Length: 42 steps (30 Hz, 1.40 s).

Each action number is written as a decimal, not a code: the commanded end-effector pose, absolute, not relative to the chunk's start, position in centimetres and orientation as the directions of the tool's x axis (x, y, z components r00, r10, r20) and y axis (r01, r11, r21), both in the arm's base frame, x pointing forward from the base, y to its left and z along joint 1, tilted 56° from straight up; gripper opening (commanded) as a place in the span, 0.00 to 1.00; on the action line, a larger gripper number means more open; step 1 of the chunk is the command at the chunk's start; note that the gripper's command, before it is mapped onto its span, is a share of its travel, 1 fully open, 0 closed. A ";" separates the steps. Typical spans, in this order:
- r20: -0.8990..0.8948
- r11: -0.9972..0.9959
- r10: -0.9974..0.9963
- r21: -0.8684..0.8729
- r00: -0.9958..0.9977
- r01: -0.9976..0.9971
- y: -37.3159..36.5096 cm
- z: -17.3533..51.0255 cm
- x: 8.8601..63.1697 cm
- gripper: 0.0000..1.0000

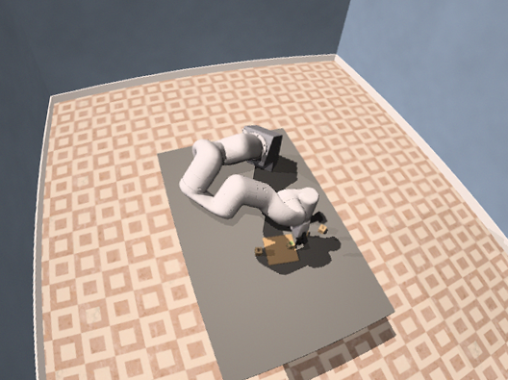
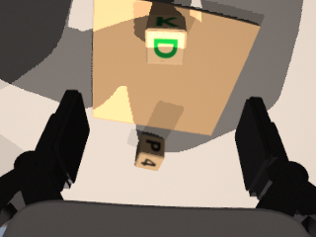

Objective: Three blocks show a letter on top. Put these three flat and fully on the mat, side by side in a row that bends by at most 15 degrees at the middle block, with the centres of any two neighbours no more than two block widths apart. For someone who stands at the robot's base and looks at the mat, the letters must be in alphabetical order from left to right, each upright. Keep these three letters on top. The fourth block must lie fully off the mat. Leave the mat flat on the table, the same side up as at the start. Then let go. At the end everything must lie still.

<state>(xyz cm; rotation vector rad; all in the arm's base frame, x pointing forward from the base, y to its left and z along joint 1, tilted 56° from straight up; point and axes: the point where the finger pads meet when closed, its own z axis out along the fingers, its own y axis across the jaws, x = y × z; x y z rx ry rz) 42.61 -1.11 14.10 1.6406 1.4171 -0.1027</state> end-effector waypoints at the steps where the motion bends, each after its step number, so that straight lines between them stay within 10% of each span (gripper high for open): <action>1: -0.594 0.105 0.734 0.577 0.328 0.810 -0.9 14.2 42.7 1.00; 20: -0.706 0.261 0.694 0.434 0.145 0.862 -0.5 13.5 42.8 1.00; 42: -0.820 0.645 0.362 -0.124 -0.444 0.754 0.9 11.4 42.9 1.00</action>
